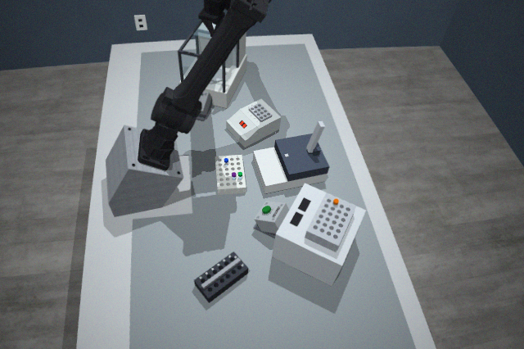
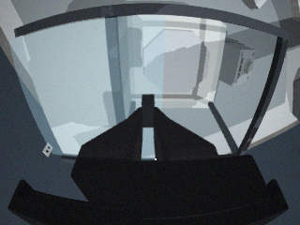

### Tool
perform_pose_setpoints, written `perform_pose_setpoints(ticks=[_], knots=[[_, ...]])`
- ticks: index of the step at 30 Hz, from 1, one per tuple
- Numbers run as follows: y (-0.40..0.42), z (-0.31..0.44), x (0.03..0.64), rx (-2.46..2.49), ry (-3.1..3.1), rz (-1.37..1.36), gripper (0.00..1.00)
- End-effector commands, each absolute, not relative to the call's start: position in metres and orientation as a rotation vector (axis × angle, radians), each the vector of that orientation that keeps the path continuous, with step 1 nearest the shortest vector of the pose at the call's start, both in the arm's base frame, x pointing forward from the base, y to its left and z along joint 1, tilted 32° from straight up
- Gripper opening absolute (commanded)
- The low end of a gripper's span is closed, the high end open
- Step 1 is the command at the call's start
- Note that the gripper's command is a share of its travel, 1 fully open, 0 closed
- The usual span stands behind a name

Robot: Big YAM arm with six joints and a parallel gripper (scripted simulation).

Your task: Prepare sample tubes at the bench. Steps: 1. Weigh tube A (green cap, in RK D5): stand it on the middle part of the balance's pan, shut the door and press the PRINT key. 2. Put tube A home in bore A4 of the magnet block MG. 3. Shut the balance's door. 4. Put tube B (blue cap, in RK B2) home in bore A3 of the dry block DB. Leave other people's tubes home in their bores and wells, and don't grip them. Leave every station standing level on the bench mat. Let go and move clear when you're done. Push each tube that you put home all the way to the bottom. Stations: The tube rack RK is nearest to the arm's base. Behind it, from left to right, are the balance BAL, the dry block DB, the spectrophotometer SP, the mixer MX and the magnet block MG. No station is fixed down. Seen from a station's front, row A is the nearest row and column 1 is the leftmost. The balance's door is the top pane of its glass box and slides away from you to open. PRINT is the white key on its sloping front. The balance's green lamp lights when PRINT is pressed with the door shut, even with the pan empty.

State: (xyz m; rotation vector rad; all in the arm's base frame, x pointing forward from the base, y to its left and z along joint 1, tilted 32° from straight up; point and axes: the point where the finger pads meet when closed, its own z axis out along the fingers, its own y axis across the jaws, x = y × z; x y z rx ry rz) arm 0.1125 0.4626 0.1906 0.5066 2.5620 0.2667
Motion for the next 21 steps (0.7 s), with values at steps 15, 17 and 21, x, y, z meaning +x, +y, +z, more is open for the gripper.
perform_pose_setpoints(ticks=[15, 17, 21], knots=[[0.494, 0.209, 0.126, 0.523, 2.560, 0.306, 0.06], [0.495, 0.209, 0.126, 0.523, 2.560, 0.306, 0.06], [0.499, 0.210, 0.127, 0.528, 2.558, 0.325, 0.06]])
